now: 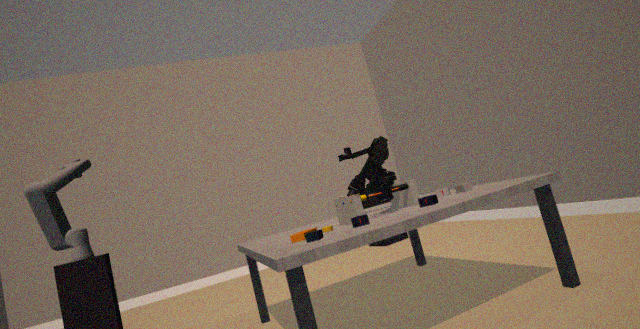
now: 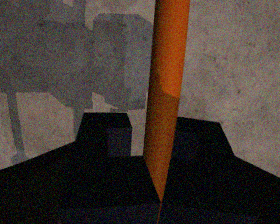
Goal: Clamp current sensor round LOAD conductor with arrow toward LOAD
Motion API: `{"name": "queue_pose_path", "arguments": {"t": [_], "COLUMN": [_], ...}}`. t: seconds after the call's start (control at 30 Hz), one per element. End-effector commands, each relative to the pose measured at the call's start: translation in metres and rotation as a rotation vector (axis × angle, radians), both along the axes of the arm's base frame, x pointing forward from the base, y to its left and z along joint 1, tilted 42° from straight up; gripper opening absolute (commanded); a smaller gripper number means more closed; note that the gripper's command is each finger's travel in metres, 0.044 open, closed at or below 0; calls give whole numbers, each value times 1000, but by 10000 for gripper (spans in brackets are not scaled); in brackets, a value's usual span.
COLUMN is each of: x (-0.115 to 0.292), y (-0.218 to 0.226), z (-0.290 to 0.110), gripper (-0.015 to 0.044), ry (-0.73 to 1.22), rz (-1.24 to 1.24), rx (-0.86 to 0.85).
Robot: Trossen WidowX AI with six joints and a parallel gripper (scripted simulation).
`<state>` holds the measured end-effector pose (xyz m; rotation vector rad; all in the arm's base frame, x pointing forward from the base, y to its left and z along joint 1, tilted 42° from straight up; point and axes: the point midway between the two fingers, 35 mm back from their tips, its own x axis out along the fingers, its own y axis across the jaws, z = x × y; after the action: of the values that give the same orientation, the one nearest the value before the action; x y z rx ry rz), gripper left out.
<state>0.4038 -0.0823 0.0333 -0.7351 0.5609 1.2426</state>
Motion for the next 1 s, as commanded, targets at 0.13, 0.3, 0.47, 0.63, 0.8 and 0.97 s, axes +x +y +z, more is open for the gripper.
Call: {"name": "queue_pose_path", "arguments": {"t": [0.13,0.3,0.47,0.63,0.8,0.97], "x": [0,-2,-3,-3,-3,-3], "y": [-4,-9,-11,-11,-11,-11], "z": [4,9,11,11,11,11], "gripper": [0,0,0,0,0,0], "ry": [-52,-116,-147,-147,-147,-147], "rz": [-49,-106,-132,-132,-132,-132], "rx": [1,4,7,7,7,7]}}
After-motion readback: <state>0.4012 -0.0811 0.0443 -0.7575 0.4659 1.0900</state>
